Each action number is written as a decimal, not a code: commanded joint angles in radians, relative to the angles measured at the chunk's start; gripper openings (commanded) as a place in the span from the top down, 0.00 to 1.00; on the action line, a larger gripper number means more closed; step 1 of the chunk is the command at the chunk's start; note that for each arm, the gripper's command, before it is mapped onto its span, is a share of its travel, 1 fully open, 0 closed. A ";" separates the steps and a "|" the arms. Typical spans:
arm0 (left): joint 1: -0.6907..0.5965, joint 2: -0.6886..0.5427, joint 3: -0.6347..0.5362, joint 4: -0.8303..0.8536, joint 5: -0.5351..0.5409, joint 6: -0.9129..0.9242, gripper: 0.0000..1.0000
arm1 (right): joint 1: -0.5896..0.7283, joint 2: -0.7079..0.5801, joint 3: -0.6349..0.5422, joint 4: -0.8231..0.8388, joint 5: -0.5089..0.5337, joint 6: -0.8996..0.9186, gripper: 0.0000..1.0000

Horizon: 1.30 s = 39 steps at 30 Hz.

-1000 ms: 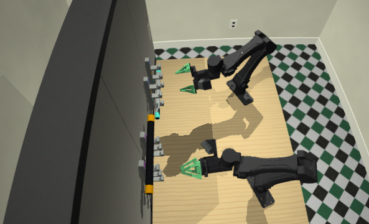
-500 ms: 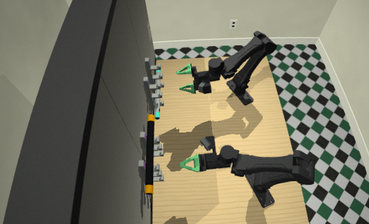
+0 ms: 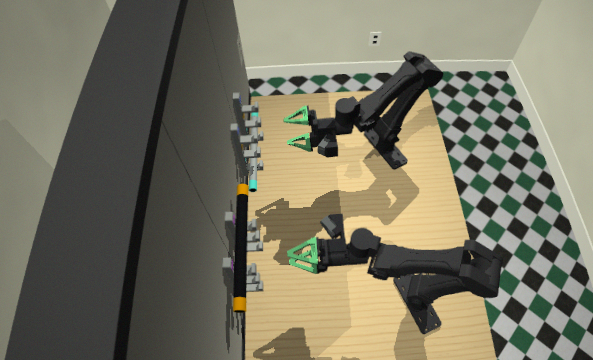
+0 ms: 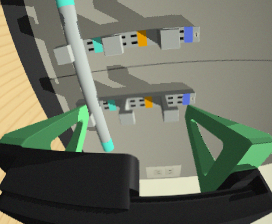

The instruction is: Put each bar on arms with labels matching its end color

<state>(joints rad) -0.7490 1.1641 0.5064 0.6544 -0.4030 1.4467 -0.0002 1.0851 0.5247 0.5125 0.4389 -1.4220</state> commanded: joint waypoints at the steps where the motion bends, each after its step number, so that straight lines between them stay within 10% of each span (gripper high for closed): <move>1: -0.023 0.021 -0.009 0.042 -0.021 0.056 0.00 | -0.005 0.023 -0.031 0.075 0.018 -0.066 0.00; 39: 0.128 -0.020 0.072 -0.086 0.141 0.126 0.00 | -0.012 0.060 -0.072 0.179 0.029 -0.149 0.00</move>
<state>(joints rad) -0.6392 1.1751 0.5274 0.5953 -0.2943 1.5738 0.0002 1.1339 0.4675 0.6777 0.4618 -1.5703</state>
